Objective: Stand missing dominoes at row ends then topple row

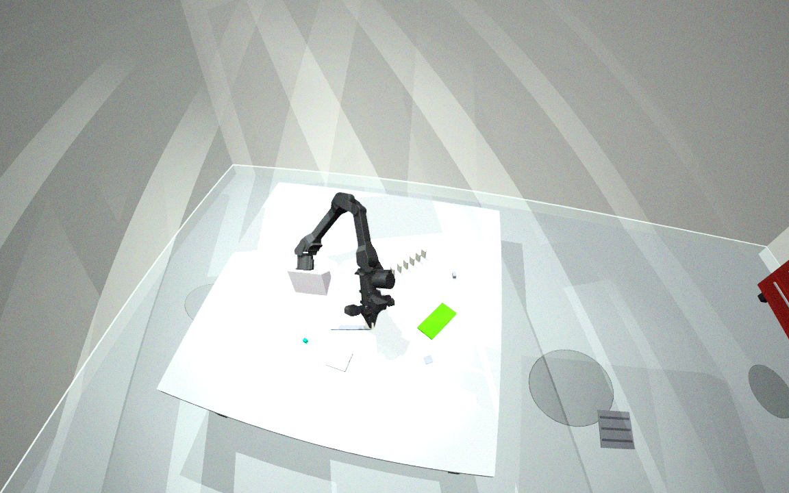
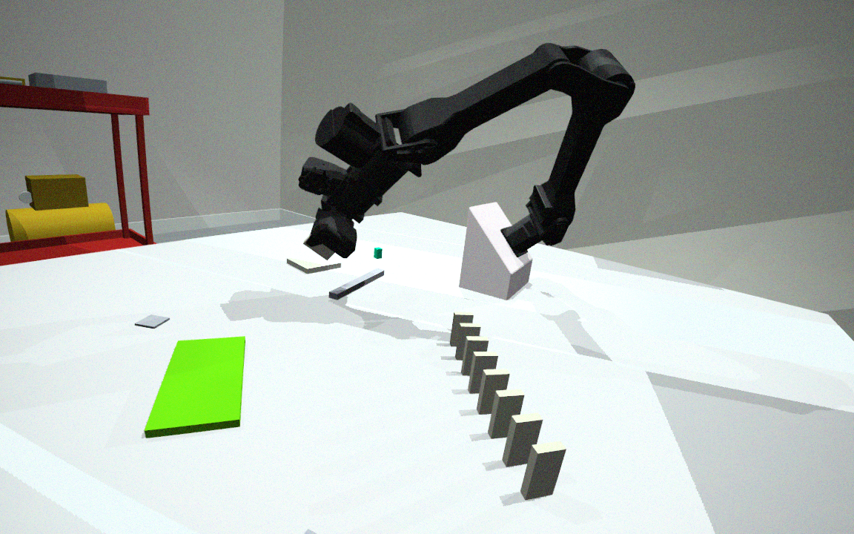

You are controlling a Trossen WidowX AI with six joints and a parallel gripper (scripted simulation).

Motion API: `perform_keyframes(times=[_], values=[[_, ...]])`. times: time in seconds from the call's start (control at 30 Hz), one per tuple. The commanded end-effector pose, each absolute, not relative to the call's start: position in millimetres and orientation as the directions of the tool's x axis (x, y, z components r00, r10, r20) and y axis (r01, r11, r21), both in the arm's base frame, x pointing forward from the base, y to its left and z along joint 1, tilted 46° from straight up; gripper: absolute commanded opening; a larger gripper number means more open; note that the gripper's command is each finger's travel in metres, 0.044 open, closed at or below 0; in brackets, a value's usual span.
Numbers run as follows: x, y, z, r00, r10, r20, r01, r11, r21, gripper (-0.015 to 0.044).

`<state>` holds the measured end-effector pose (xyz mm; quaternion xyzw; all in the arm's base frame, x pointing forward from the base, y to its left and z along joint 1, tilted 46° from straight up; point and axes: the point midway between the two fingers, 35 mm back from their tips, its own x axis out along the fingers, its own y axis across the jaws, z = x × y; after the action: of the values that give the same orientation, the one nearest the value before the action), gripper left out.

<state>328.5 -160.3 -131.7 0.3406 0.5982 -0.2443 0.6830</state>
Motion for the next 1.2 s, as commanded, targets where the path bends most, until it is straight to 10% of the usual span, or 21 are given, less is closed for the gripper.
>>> perform_keyframes(times=[0.0, 1.17], values=[[330.0, -160.2, -130.3, 0.205, 0.007, -0.979, 0.75, 0.641, 0.162, 0.0025], [316.4, -144.4, -88.2, 0.516, -0.397, -0.759, 0.806, 0.526, 0.272, 0.0025]])
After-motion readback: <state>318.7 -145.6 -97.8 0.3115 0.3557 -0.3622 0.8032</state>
